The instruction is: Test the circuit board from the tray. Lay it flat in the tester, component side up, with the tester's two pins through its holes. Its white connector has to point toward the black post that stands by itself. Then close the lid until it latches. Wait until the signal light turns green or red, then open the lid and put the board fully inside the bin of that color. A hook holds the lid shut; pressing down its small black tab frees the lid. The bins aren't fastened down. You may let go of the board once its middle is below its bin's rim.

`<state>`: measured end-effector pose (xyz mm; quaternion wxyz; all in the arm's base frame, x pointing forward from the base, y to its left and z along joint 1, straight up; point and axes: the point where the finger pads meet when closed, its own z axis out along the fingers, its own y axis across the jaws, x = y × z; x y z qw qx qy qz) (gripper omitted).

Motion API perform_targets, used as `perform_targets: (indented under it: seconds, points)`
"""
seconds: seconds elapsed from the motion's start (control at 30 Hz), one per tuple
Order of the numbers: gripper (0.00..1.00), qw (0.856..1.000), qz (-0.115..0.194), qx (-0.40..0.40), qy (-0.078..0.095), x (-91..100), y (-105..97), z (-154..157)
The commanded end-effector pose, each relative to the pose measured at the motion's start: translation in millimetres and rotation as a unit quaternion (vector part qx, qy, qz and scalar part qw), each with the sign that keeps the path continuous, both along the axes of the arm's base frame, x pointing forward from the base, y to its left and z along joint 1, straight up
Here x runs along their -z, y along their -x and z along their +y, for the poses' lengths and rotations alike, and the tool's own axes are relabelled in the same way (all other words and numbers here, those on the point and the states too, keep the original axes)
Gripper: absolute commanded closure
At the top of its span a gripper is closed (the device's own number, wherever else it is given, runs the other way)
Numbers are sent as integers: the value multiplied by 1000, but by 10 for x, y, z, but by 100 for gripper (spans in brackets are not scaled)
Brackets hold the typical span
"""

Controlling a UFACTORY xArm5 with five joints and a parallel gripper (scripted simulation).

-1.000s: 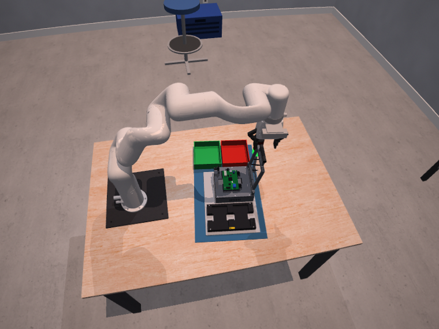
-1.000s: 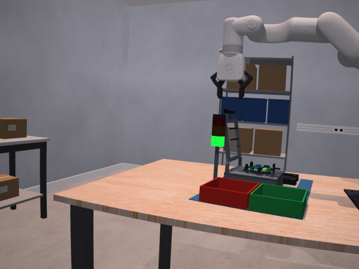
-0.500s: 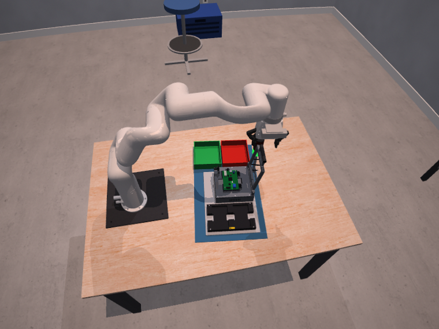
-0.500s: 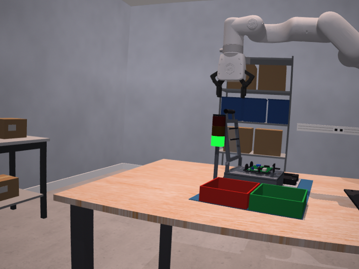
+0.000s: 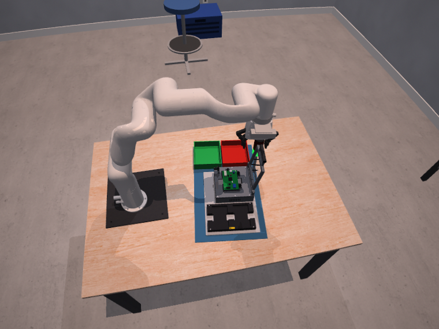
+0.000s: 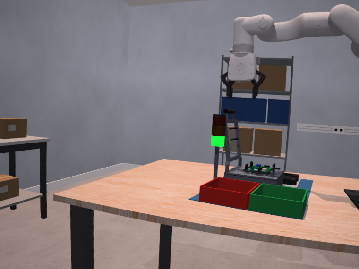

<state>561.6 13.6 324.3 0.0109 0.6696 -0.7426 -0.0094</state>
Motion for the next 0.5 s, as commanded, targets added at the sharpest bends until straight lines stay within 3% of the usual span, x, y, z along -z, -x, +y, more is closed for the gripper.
perform_targets:
  seconds: [0.0, 0.1, 0.3, 0.47]
  points:
    - [0, 1000, -15, 0, 0, -32, 401, 33]
    - [0, 1000, -15, 0, 0, -31, 459, 38]
    - [0, 1000, -15, 0, 0, -31, 784, 64]
    - [0, 1000, -15, 0, 0, -30, 869, 71]
